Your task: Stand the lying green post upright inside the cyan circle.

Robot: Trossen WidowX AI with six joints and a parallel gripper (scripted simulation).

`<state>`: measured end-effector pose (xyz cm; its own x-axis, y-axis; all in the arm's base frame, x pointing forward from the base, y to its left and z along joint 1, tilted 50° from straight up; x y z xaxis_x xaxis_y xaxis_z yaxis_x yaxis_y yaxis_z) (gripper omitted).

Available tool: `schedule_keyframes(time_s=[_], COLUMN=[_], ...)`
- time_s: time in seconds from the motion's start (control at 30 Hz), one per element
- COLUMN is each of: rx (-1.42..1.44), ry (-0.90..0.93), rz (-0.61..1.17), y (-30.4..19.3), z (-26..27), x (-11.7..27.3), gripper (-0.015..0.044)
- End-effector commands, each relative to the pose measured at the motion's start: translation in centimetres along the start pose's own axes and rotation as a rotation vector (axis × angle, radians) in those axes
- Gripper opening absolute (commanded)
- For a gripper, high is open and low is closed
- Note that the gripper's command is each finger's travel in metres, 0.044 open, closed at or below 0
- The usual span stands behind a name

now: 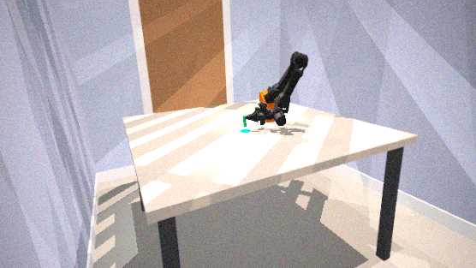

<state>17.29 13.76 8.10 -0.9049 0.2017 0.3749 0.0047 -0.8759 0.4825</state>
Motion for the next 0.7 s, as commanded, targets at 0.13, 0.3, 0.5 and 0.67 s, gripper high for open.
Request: schedule_keyframes(time_s=[0.13, 0.3, 0.5, 0.67], rx=[-0.002, -0.001, -0.001, -0.001], ry=[0.001, -0.001, -0.001, -0.001], rz=[-0.002, 0.0, 0.0, 0.0], y=[-1.5, -2.2, -2.2, -2.2], z=[-0.1, -0.2, -0.2, -0.2], x=[-0.1, -0.2, -0.2, -0.2], gripper=[0.0022, 0.0022, 0.0022, 0.0075])
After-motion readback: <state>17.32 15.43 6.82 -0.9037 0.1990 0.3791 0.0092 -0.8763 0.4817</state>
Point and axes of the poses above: the point midway between the two fingers, 35 mm back from their tips, its own x axis back along the fingers, its own z axis across the jaws, y = z × x, the point moved 5 cm from there along x, back along the fingers, and after that the axes turned 10 degrees about -x, right-handed, at the moved point
